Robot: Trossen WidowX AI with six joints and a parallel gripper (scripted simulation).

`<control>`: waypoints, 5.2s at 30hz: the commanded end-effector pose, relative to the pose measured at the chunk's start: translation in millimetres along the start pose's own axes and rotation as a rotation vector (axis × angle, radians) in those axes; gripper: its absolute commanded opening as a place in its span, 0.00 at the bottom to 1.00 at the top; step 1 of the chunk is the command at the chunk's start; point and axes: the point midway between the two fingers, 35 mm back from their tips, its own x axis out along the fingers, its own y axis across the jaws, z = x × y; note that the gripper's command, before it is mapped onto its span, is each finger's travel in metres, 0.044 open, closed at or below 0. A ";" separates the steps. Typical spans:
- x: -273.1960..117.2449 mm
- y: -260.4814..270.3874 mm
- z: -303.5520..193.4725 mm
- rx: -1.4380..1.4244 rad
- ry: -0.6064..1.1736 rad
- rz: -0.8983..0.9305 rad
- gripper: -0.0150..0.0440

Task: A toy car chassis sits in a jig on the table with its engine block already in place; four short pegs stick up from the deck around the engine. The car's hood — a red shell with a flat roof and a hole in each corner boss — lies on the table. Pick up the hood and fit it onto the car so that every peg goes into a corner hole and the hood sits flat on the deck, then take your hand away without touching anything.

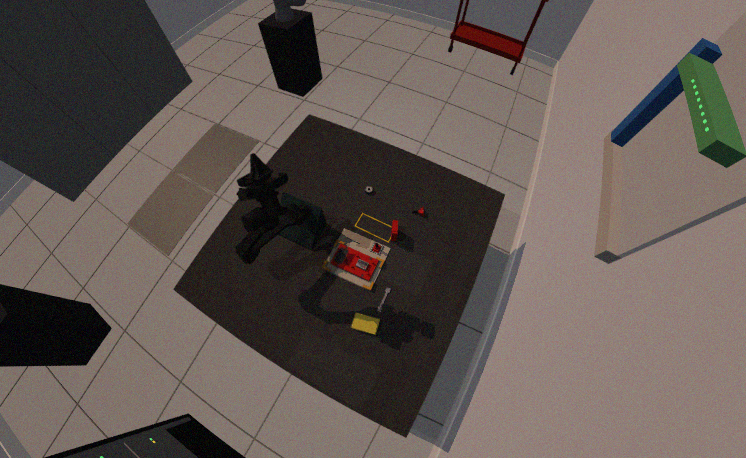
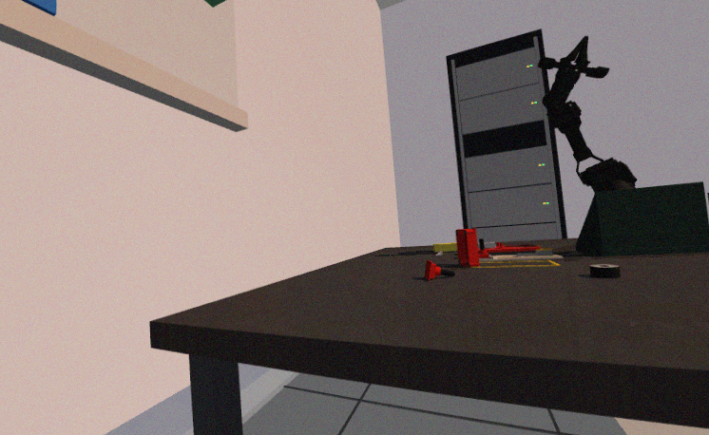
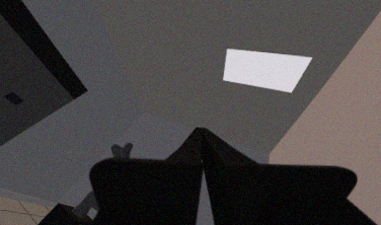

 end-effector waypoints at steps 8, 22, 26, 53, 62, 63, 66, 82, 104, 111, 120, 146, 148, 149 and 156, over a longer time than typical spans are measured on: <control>-3.6 -124.6 -113.1 0.569 0.281 -0.467 0.25; -66.8 -202.2 -237.6 1.064 0.478 -1.010 0.25; -105.3 -221.4 -280.4 1.231 0.519 -1.278 0.25; -416.3 -167.2 -425.8 0.930 0.568 -3.276 0.25; -417.0 -166.9 -426.2 0.930 0.568 -3.275 0.25; -418.6 -166.3 -427.1 0.930 0.568 -3.275 0.25; -426.9 -162.9 -431.8 0.930 0.568 -3.275 0.25; -453.3 -151.0 -446.0 0.927 0.568 -3.277 0.25; -454.5 -159.1 -449.0 0.927 0.567 -3.276 0.25; -454.9 -161.6 -449.9 0.927 0.567 -3.276 0.25; -455.4 -164.8 -451.1 0.927 0.567 -3.276 0.25; -456.8 -173.6 -454.4 0.927 0.566 -3.276 0.25; -457.0 -174.3 -454.7 0.927 0.566 -3.276 0.25; -457.0 -174.6 -454.8 0.927 0.565 -3.276 0.25; -457.4 -176.9 -455.7 0.927 0.565 -3.276 0.25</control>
